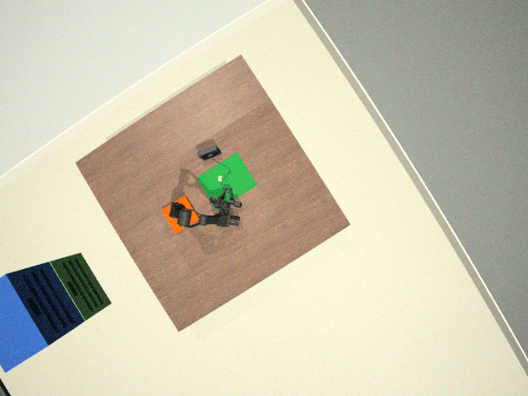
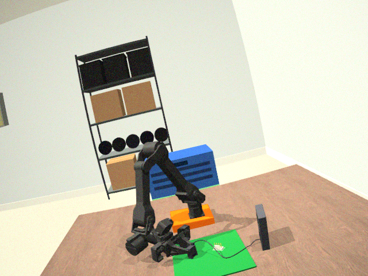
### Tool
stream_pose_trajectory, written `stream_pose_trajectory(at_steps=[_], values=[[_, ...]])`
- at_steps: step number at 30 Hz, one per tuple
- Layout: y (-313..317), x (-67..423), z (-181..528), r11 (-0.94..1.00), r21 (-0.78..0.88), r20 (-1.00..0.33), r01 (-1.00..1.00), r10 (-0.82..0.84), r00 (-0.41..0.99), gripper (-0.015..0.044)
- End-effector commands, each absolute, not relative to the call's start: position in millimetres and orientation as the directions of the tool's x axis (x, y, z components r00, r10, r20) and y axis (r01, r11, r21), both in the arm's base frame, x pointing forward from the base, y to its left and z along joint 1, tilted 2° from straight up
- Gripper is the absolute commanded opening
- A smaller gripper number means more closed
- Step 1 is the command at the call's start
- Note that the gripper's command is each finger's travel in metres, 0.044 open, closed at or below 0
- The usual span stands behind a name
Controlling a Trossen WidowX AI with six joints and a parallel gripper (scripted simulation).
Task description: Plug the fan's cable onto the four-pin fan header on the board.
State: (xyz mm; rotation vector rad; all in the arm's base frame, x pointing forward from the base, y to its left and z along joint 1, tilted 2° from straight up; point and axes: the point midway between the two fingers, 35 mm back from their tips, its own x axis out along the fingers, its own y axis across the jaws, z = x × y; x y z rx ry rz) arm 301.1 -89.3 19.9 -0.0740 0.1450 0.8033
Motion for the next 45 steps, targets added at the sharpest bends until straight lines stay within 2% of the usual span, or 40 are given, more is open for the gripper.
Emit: stream_pose_trajectory(at_steps=[1,25,33,45], values=[[-89.3,301.1,20.2,0.692,-0.011,-0.157,-0.721,0.711,0.685,0.0000],[-89.3,301.1,20.2,0.692,-0.011,-0.157,-0.721,0.711,0.685,0.0000],[-89.3,301.1,19.9,0.692,-0.011,-0.157,-0.721,0.711,0.685,0.0205],[-89.3,301.1,19.9,0.692,-0.011,-0.157,-0.721,0.711,0.685,0.0205]])
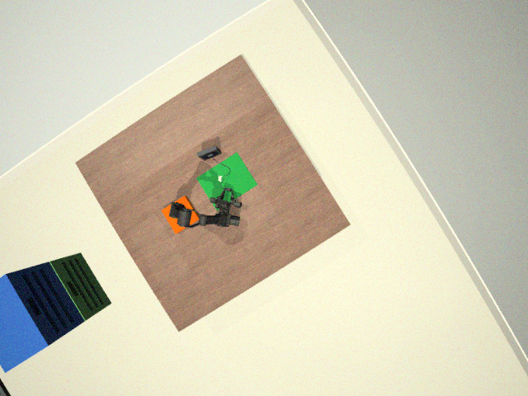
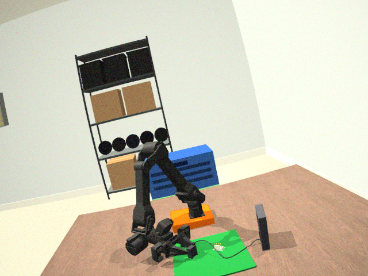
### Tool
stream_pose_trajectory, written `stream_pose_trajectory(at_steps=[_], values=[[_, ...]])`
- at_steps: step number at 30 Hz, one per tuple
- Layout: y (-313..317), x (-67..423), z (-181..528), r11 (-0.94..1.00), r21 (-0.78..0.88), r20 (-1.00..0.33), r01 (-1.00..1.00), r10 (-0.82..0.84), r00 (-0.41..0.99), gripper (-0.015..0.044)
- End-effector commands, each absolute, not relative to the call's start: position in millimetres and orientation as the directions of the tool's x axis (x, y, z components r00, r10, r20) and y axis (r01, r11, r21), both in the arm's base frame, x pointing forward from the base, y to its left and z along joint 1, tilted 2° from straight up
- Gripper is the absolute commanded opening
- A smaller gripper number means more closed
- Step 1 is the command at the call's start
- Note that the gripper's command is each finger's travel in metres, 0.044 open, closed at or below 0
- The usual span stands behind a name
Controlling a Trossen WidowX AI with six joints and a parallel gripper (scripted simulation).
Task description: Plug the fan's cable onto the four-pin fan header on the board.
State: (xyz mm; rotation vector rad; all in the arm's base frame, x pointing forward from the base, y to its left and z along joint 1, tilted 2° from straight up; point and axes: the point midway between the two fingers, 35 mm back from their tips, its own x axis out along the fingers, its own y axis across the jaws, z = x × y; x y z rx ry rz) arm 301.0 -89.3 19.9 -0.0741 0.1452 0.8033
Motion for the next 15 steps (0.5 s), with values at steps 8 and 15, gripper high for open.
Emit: stream_pose_trajectory(at_steps=[8,15], values=[[-89.3,301.1,19.9,0.692,-0.011,-0.157,-0.721,0.711,0.685,0.0205],[-95.8,297.3,20.1,0.700,-0.013,-0.172,-0.715,0.702,0.691,0.0205]])
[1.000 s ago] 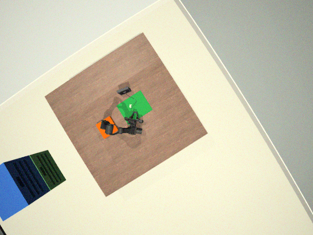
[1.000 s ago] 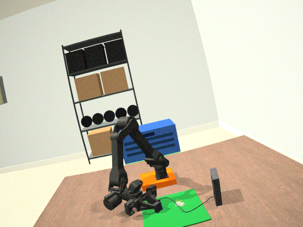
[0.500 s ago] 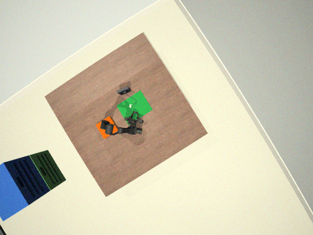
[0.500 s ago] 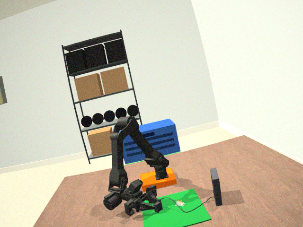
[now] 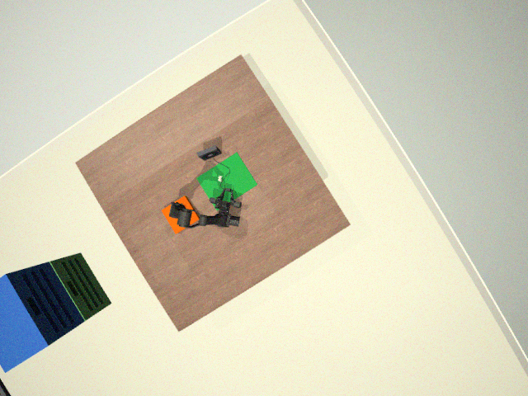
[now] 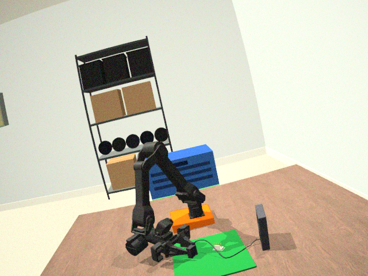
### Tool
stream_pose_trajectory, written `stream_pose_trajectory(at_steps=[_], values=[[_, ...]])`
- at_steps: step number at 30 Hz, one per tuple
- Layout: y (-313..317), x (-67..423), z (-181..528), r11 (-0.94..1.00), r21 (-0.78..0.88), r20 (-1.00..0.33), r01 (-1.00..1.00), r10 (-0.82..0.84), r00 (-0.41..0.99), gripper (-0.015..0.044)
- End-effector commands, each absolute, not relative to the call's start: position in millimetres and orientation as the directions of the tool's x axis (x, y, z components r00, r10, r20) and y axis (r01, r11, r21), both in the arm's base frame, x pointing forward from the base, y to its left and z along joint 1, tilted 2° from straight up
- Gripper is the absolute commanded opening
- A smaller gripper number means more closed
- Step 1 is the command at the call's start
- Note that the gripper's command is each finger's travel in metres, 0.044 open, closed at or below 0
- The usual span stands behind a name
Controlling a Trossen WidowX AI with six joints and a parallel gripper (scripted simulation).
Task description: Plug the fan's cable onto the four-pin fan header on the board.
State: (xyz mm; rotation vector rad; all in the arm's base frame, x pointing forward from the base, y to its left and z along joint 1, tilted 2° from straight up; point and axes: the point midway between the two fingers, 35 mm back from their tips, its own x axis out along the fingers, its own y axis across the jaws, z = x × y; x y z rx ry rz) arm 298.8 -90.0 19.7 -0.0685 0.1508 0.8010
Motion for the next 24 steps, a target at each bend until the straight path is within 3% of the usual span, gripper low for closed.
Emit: stream_pose_trajectory(at_steps=[1,24], values=[[-98,296,20,0.701,-0.014,-0.175,-0.713,0.700,0.692,0.0205],[-132,264,40,0.711,-0.019,-0.221,-0.703,0.682,0.697,0.0205]])
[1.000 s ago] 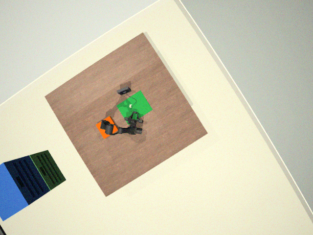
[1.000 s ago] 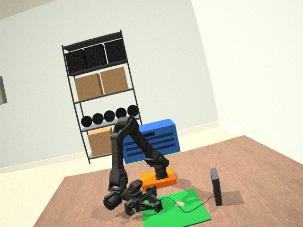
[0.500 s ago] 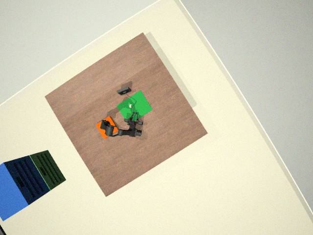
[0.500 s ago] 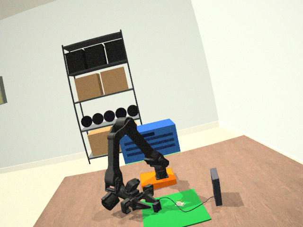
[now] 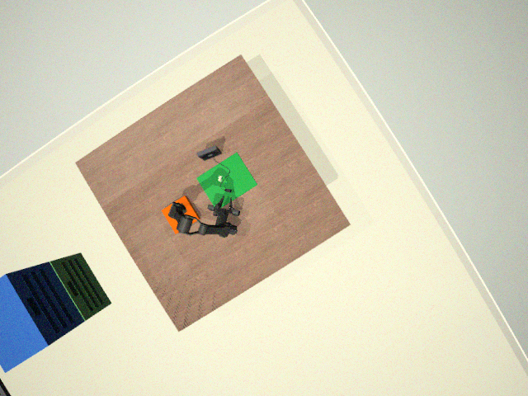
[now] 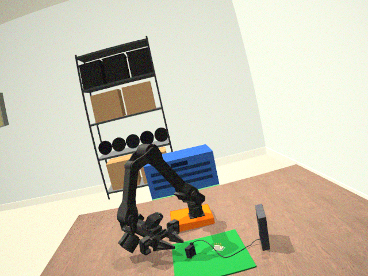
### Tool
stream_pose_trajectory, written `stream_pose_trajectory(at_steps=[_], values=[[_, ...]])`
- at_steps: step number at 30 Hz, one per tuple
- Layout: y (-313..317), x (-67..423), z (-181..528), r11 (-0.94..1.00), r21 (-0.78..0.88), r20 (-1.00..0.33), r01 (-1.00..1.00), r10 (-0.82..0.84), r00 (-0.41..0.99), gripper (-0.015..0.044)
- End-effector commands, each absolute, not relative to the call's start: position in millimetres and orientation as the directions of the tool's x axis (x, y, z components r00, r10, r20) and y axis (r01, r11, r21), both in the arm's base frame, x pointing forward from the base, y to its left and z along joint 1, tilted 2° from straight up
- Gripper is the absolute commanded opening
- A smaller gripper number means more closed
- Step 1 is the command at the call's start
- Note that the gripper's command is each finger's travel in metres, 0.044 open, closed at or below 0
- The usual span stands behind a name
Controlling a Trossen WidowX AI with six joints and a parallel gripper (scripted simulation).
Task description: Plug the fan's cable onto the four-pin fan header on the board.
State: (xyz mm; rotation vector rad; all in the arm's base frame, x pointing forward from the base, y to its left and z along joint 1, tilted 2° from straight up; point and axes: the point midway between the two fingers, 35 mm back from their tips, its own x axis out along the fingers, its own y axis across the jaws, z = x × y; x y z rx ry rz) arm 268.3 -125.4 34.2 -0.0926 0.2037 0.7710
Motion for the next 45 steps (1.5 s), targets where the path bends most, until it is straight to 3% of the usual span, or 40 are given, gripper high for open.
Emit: stream_pose_trajectory(at_steps=[1,21,34,45], values=[[-133,262,41,0.711,-0.019,-0.220,-0.703,0.683,0.696,0.0205],[-152,236,76,0.691,-0.022,-0.190,-0.723,0.707,0.681,0.0205],[-122,234,71,0.517,0.101,-0.387,-0.850,0.808,0.445,0.0205],[-108,231,64,0.432,0.209,-0.585,-0.878,0.774,0.242,0.0205]])
